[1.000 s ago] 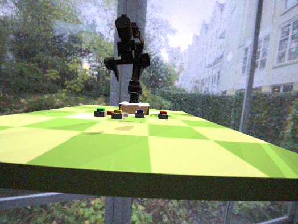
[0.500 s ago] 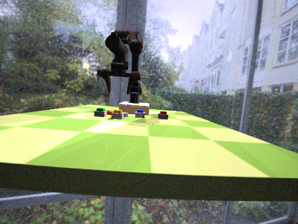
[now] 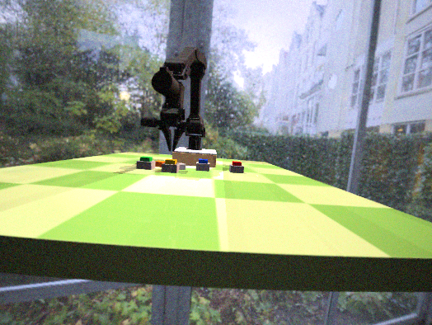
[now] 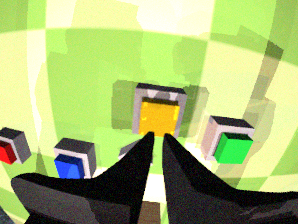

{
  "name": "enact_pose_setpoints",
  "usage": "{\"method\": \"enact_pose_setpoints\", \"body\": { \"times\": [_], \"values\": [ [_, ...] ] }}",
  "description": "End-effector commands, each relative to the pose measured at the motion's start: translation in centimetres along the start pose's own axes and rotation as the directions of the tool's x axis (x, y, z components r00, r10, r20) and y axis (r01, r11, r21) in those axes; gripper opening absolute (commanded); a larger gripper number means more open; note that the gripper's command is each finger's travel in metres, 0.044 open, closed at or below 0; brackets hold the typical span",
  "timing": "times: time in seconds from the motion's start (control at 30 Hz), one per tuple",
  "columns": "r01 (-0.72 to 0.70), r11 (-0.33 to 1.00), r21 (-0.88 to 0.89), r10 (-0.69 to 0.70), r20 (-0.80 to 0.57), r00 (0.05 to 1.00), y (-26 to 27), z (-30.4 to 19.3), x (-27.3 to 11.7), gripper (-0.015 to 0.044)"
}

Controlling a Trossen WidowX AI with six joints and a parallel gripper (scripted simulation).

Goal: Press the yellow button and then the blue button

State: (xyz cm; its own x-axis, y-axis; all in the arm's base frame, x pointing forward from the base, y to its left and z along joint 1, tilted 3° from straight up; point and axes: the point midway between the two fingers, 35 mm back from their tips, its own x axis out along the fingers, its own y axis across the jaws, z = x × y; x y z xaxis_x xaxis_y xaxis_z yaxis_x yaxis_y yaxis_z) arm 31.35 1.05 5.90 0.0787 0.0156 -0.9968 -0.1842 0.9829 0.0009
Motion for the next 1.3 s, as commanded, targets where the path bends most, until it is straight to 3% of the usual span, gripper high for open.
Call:
{"method": "enact_pose_setpoints", "body": {
  "times": [0.0, 1.27],
  "values": [
    [0.003, 1.0, -0.006, -0.003, 0.0, 1.0, -0.1, 0.0, 0.1, 0.002],
    [0.003, 1.0, -0.006, -0.003, -0.001, 1.0, -0.1, 0.0, 3.5, 0.002]
  ]
}}
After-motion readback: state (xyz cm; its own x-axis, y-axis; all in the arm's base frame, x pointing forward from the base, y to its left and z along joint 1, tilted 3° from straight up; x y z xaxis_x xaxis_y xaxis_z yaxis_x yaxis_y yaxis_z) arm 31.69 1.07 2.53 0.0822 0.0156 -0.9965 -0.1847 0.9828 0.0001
